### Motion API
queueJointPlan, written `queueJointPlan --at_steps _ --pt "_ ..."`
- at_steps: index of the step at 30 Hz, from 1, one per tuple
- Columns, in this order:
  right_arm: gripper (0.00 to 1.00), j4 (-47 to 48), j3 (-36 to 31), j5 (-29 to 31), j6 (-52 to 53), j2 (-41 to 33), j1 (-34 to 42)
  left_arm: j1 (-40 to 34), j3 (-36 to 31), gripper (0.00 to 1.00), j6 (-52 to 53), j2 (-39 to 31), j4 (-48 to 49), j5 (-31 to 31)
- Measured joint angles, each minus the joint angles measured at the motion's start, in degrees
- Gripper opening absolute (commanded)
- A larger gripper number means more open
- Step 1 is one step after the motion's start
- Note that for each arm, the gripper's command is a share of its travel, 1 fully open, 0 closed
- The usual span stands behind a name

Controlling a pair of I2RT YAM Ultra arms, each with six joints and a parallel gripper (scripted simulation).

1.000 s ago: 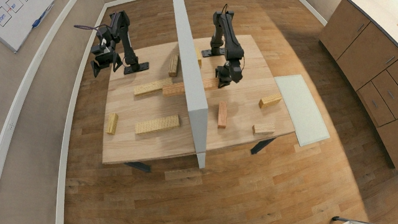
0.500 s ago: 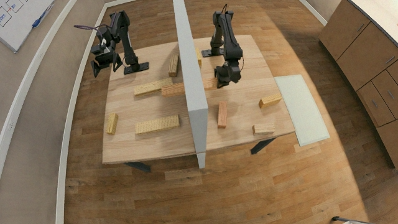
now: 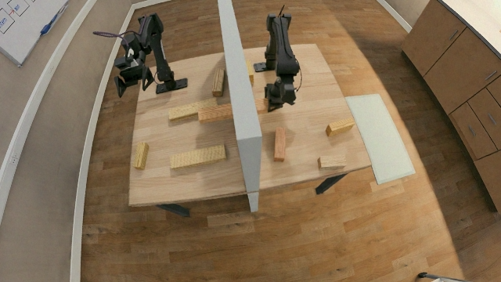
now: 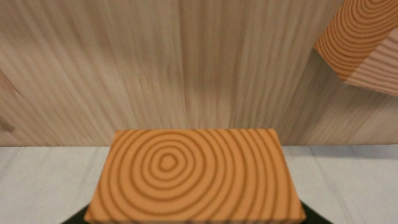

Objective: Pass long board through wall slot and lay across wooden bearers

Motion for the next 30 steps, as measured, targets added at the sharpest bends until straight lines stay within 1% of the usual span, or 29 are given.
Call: queueJointPlan --at_steps 30 --pt "1.0 0.0 0.0 0.0 0.0 0.0 0.0 -6.71 1.53 0.0 -6.99 0.92 1.44 -0.48"
